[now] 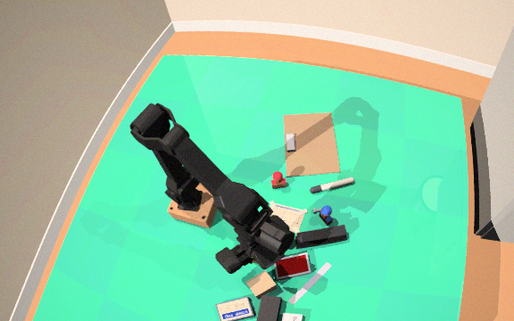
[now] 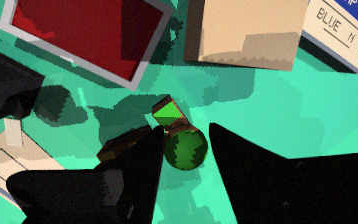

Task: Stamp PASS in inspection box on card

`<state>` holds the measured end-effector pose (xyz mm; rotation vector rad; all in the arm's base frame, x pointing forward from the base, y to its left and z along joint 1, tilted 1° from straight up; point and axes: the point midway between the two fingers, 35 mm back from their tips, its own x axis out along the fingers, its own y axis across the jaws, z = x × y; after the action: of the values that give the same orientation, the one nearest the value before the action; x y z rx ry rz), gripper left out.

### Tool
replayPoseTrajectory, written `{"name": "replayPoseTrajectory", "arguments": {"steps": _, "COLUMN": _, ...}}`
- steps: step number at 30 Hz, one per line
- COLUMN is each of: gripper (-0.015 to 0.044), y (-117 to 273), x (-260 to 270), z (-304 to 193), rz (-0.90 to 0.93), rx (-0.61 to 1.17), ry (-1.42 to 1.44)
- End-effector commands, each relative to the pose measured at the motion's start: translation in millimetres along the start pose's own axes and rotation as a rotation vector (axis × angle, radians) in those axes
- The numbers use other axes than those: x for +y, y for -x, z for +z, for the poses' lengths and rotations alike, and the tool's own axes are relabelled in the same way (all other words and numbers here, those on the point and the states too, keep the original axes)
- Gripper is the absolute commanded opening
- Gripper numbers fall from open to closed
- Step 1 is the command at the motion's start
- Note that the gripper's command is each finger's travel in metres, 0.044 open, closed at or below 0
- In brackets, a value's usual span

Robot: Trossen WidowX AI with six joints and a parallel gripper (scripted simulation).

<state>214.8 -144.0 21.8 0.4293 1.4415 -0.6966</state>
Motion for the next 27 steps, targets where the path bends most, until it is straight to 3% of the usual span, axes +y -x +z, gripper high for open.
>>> {"name": "replayPoseTrajectory", "arguments": {"steps": 1, "gripper": 0.0252, "y": 0.3, "x": -0.1, "z": 0.1, "rz": 0.000, "rx": 0.000, "ry": 0.000}}
{"name": "replayPoseTrajectory", "arguments": {"steps": 5, "gripper": 0.0252, "y": 8.8, "x": -0.8, "z": 2.9, "rz": -0.001, "rx": 0.000, "ry": 0.001}}
{"name": "replayPoseTrajectory", "arguments": {"steps": 13, "gripper": 0.0252, "y": 113.9, "x": -16.8, "z": 9.7, "rz": -0.004, "rx": 0.003, "ry": 0.006}}
{"name": "replayPoseTrajectory", "arguments": {"steps": 27, "gripper": 0.0252, "y": 116.3, "x": -17.2, "z": 9.3, "rz": -0.004, "rx": 0.004, "ry": 0.006}}
